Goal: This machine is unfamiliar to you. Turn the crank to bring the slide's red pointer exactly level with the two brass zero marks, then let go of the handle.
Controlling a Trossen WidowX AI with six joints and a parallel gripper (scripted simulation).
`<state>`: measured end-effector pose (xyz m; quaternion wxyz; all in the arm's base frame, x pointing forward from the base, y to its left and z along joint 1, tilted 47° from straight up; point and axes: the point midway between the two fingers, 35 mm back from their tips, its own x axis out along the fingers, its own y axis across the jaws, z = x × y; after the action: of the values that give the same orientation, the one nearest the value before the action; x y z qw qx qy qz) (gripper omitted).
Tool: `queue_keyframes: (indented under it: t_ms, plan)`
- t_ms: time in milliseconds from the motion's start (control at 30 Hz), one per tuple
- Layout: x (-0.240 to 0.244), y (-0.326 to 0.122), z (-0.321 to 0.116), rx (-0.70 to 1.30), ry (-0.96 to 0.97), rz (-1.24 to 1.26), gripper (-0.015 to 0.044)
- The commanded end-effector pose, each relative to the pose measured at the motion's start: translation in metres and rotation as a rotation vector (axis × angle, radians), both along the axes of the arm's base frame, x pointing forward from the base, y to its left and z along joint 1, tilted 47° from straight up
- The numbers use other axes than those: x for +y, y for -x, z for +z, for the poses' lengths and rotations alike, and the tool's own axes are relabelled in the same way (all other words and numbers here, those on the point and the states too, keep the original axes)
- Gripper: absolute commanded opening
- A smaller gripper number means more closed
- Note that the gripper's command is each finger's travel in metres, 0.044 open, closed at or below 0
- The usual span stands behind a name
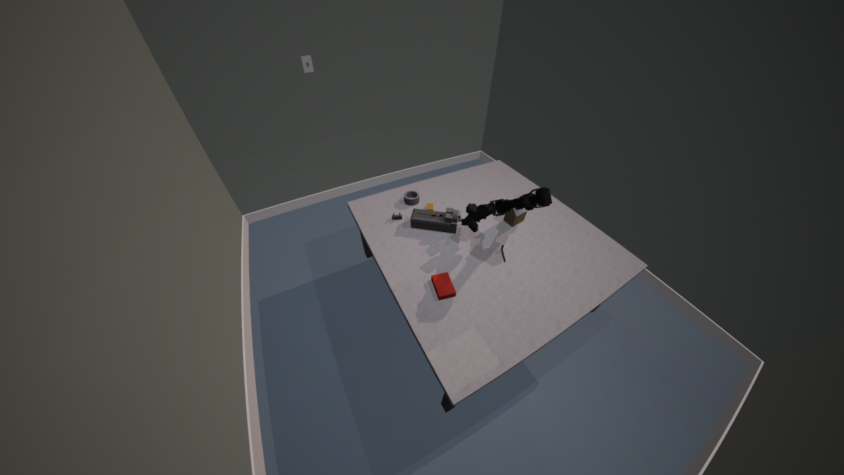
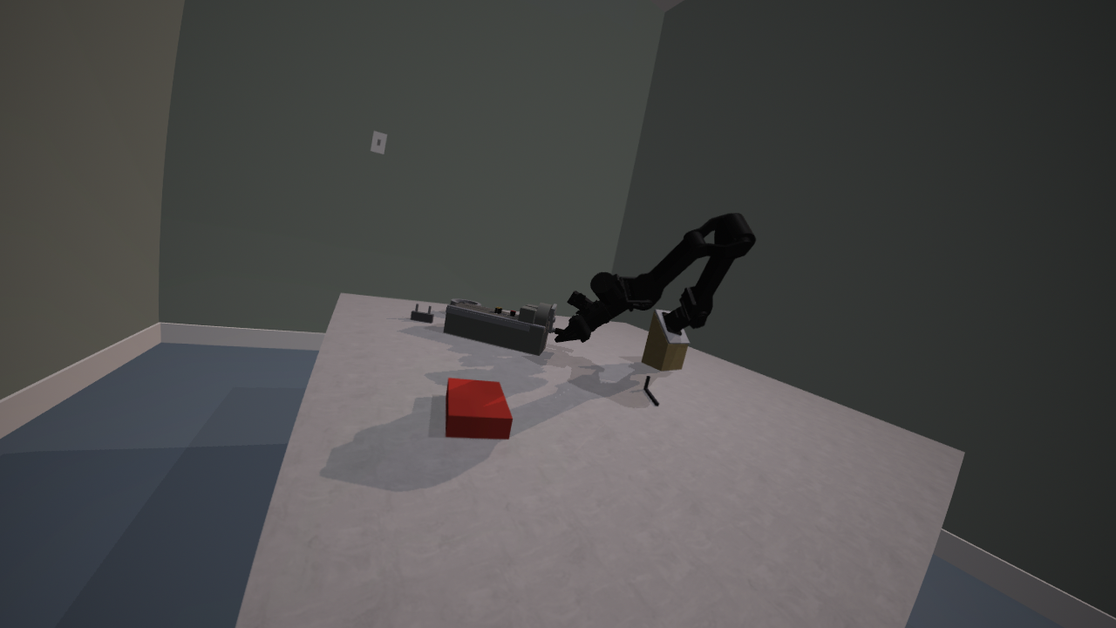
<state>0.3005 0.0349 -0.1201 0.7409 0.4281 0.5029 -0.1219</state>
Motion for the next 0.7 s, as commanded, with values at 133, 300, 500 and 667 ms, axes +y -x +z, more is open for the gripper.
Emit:
queue_keyframes:
  t_ms: [133, 300, 500, 667]
  plan:
    - [0.0075, -0.0059, 0.0038, -0.013, -0.015, 0.017, 0.0]
    - [0.008, -0.0065, 0.0045, -0.013, -0.015, 0.017, 0.0]
    - [0.0086, -0.0072, 0.0052, -0.013, -0.015, 0.017, 0.0]
    - [0.009, -0.0077, 0.0058, -0.013, -0.015, 0.017, 0.0]
